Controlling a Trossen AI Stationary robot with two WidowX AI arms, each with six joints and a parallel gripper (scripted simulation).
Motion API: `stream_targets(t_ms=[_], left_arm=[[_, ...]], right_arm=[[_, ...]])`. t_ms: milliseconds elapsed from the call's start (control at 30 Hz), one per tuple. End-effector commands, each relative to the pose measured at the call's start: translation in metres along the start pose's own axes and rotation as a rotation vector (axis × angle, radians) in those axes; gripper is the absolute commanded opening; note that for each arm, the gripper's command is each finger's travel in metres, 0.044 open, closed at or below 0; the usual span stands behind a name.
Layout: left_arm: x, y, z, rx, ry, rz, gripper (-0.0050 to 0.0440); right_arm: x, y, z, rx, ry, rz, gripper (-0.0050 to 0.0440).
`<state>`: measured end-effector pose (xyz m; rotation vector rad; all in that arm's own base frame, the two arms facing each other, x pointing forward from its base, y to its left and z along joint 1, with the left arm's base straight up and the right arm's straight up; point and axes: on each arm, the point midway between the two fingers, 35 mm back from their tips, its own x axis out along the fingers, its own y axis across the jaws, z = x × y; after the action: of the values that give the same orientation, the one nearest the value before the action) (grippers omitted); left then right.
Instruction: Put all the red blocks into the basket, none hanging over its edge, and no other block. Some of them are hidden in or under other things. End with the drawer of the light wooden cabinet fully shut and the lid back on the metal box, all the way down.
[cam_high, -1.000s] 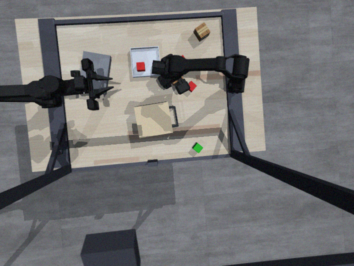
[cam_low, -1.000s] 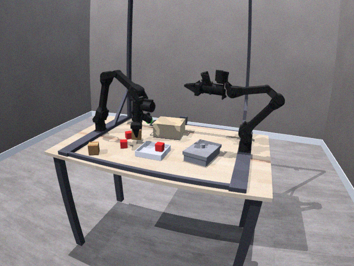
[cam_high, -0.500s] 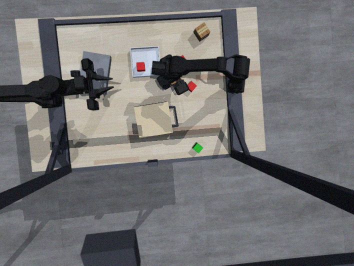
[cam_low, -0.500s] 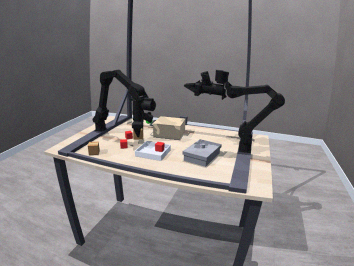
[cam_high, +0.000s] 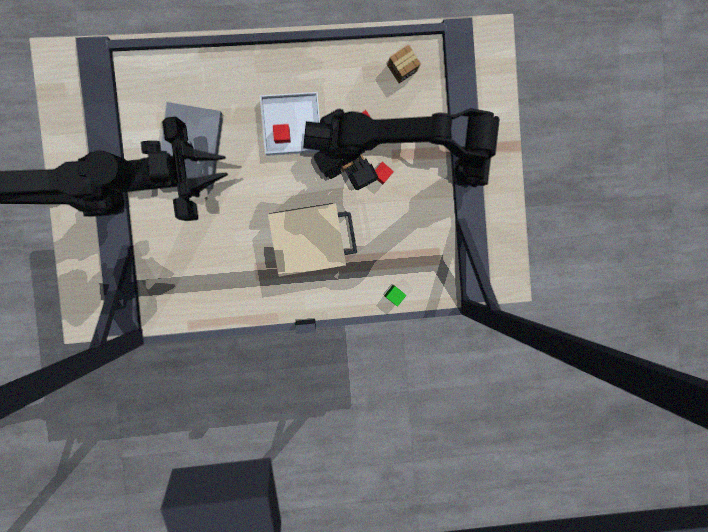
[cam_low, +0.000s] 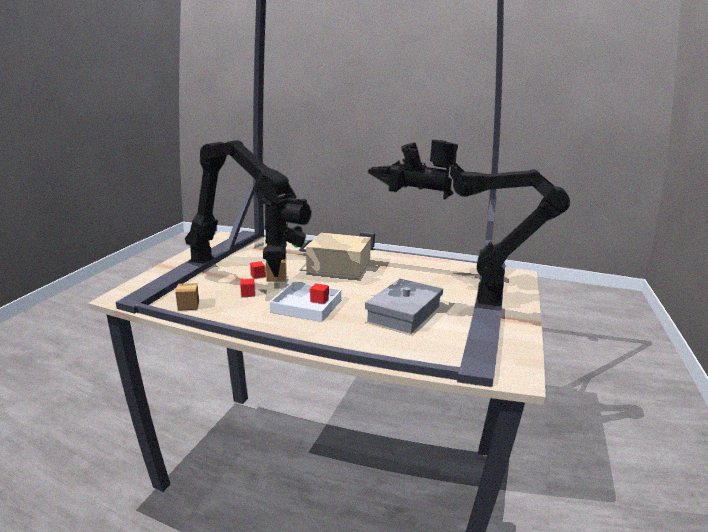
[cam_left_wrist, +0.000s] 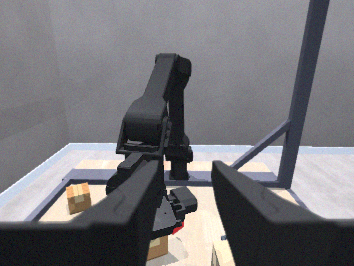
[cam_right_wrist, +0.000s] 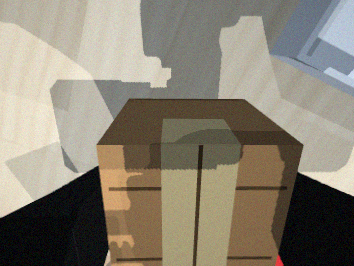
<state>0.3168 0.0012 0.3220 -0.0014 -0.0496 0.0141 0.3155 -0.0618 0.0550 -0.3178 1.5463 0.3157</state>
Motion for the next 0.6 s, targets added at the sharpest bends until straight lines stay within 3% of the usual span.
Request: stream_targets(t_ms=[0, 333, 500, 567], left_arm=[[-0.003, -0.001, 0.014, 0.003, -0.039, -0.002, 0.0135], [-0.003, -0.001, 0.014, 0.003, -0.039, -0.002, 0.0135], [-0.003, -0.001, 0.014, 0.003, -0.039, -0.002, 0.0135], [-0.003, -0.001, 0.014, 0.003, -0.039, -0.002, 0.0135]], right_arm=[[0.003, 0.000, 0.003, -0.011, -0.020, -0.008, -0.0050], [0.015, -0.001, 0.004, -0.014, -0.022, -0.013, -0.0050], [0.005, -0.003, 0.008, -0.009, -0.044, -0.028, -0.0050], [0.015, -0.001, 0.004, -0.015, -0.021, -0.013, -0.0050]])
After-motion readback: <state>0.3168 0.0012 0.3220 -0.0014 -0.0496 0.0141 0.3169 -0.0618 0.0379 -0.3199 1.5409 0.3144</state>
